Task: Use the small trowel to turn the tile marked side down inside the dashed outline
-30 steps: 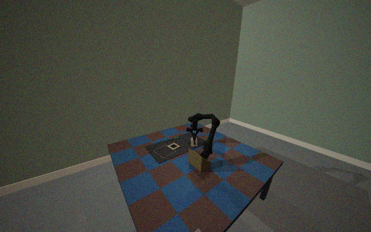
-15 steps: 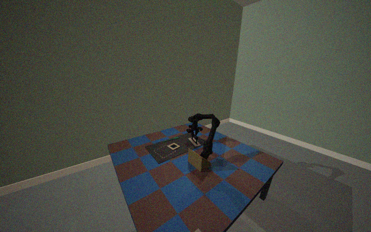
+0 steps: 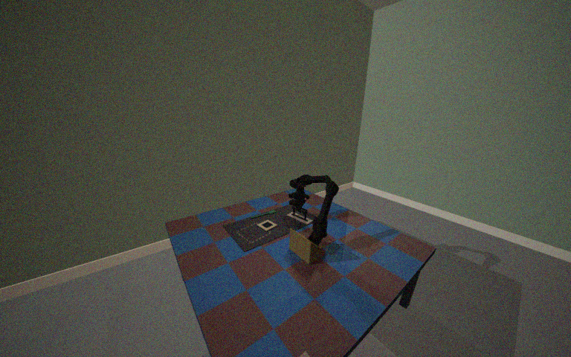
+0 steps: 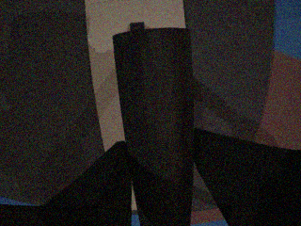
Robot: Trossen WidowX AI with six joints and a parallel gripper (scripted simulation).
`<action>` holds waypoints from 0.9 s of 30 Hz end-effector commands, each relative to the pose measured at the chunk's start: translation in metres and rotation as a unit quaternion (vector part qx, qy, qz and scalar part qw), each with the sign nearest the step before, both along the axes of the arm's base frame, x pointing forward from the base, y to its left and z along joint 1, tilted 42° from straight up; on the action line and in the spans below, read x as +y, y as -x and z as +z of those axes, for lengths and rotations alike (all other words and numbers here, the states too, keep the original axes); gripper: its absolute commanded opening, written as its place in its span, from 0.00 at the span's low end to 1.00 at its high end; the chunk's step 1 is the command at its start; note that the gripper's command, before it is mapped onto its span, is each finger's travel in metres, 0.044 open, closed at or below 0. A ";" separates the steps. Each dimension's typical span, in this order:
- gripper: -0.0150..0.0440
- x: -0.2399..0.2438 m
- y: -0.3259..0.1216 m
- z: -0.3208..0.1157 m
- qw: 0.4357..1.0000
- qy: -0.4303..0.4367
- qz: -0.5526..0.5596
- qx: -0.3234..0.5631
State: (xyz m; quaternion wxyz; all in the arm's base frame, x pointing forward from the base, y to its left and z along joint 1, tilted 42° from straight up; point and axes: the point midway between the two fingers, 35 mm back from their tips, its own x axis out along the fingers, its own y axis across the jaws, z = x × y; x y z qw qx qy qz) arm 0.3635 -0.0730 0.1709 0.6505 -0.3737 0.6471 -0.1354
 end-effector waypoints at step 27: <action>0.71 -0.001 0.002 -0.001 0.997 0.010 0.050 0.050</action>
